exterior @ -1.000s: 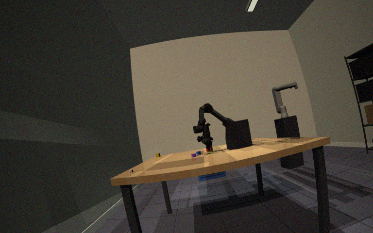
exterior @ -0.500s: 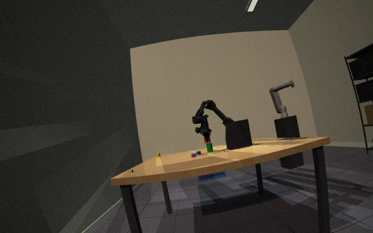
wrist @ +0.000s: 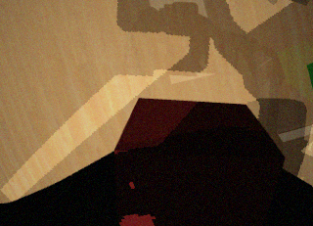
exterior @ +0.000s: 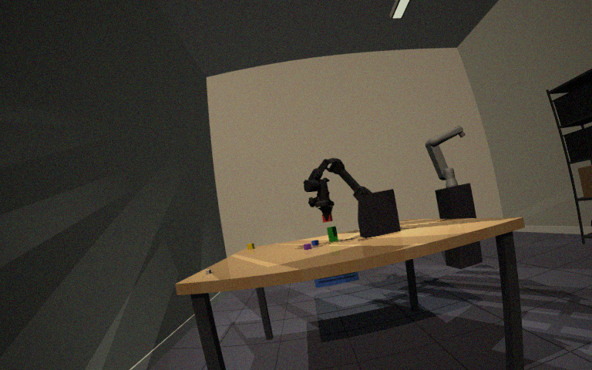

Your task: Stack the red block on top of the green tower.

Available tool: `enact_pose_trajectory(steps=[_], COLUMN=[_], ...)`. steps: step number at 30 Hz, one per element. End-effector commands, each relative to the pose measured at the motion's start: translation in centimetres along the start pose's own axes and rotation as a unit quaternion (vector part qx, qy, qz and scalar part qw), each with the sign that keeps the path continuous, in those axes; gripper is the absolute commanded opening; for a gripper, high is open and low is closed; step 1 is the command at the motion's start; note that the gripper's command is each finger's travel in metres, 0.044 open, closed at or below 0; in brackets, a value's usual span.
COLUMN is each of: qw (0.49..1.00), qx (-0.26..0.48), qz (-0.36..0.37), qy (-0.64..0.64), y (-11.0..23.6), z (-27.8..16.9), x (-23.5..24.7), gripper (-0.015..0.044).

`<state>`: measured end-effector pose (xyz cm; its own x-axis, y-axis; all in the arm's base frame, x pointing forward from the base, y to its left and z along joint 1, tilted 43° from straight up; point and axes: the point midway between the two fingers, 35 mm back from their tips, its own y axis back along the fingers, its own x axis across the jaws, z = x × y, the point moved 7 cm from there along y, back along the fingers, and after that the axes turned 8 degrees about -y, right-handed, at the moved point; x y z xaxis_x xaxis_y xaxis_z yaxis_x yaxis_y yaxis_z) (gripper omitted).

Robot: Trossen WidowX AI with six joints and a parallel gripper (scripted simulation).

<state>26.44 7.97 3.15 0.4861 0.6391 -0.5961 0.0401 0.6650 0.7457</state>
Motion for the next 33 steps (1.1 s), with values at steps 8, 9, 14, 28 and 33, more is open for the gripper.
enact_pose_trajectory(steps=[8,9,14,28,33], qw=[1.000,1.000,1.000,1.000,1.000], qx=[0.001,0.001,0.001,-0.001,-0.001], qz=[-0.001,-0.001,-0.002,-0.010,-0.011], qy=[0.001,0.001,0.001,0.000,0.000], y=[0.1,0.1,0.1,-0.1,-0.7], z=[2.3,2.4,3.1,3.7,3.7], x=[-4.9,-5.4,-7.8,-13.8,-13.8], gripper=[0.0000,0.0000,0.0000,0.0000,0.0000])
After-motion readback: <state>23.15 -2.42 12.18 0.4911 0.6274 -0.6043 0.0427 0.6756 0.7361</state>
